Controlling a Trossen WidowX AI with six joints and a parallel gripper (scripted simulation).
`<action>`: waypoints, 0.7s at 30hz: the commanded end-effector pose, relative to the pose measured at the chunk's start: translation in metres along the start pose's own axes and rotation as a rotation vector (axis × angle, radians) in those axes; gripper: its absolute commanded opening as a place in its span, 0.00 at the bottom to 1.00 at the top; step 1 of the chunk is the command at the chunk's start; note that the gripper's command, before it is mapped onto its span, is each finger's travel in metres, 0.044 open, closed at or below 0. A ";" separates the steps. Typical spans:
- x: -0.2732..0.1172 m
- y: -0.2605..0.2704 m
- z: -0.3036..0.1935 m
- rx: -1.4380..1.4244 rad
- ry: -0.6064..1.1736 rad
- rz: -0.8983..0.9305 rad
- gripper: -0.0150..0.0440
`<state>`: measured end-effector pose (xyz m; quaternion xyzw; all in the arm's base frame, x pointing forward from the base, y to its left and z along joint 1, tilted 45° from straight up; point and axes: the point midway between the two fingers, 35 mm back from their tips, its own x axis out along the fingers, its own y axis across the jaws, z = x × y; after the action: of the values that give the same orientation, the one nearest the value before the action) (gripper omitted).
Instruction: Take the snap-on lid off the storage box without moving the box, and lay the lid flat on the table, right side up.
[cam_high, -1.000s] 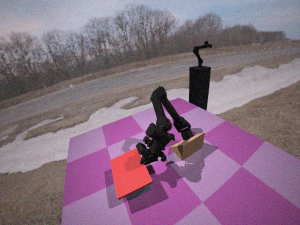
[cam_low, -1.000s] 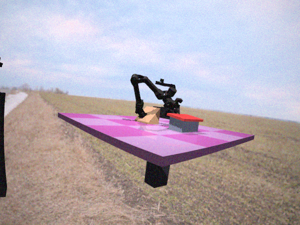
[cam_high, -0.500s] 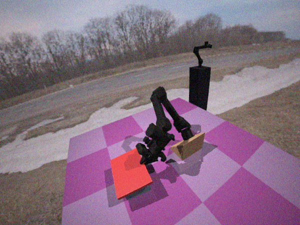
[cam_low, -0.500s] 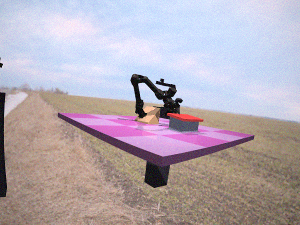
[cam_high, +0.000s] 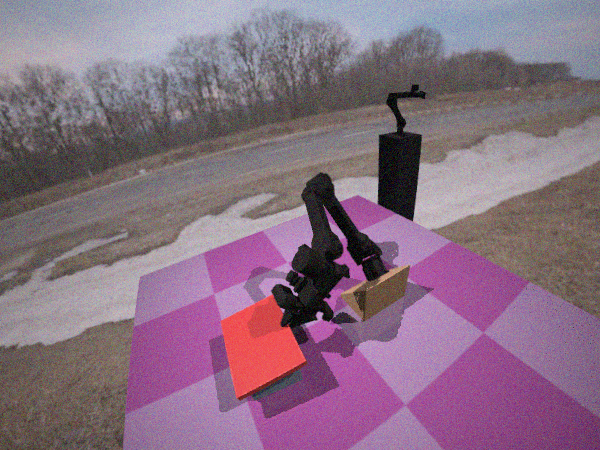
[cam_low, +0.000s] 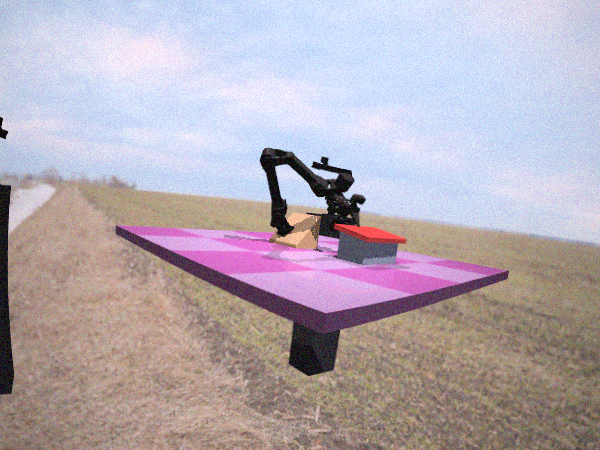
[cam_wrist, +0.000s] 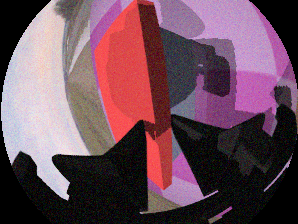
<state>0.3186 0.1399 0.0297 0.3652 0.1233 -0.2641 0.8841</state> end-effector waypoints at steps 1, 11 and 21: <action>-0.006 0.012 0.001 0.017 0.001 0.016 0.25; -0.013 0.024 0.001 0.017 0.001 0.016 0.25; -0.018 0.036 0.001 0.017 0.001 0.016 0.25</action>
<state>0.3214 0.1590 0.0496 0.3644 0.1238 -0.2641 0.8844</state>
